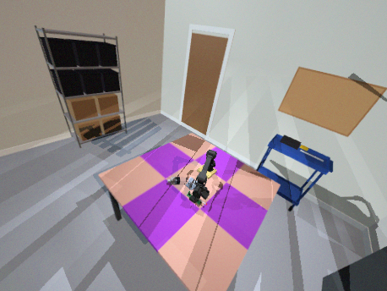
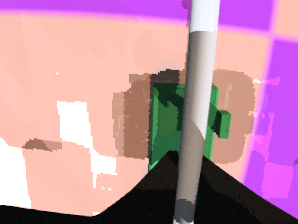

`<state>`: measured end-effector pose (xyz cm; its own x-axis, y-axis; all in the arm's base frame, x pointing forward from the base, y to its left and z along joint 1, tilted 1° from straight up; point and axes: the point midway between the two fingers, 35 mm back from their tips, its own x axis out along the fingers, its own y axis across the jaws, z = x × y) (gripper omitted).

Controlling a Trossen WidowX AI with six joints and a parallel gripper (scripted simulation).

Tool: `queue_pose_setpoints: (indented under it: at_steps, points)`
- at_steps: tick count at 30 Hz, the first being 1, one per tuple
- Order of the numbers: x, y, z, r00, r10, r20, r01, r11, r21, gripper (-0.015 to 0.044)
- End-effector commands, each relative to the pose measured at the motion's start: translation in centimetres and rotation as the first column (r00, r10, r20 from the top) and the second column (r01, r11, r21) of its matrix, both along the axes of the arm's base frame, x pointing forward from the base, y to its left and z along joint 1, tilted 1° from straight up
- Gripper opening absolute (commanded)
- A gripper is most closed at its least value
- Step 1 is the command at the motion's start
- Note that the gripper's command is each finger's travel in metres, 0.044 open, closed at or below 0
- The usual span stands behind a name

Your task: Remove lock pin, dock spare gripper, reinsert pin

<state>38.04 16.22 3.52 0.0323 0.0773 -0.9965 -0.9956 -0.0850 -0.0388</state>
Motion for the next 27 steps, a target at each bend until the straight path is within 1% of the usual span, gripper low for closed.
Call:
queue_pose_setpoints:
  at_steps: [1, 20, 27]
  points:
    - [0.0, 0.0, 0.4, 1.000, 0.001, 0.001, -0.001, 1.000, -0.002, 0.0000]
    - [-1.2, -0.4, 3.0, 0.999, 0.000, -0.048, -0.001, 1.000, -0.019, 0.0000]
    - [-1.4, -0.6, 2.4, 0.998, 0.000, -0.058, -0.001, 1.000, -0.023, 0.0000]
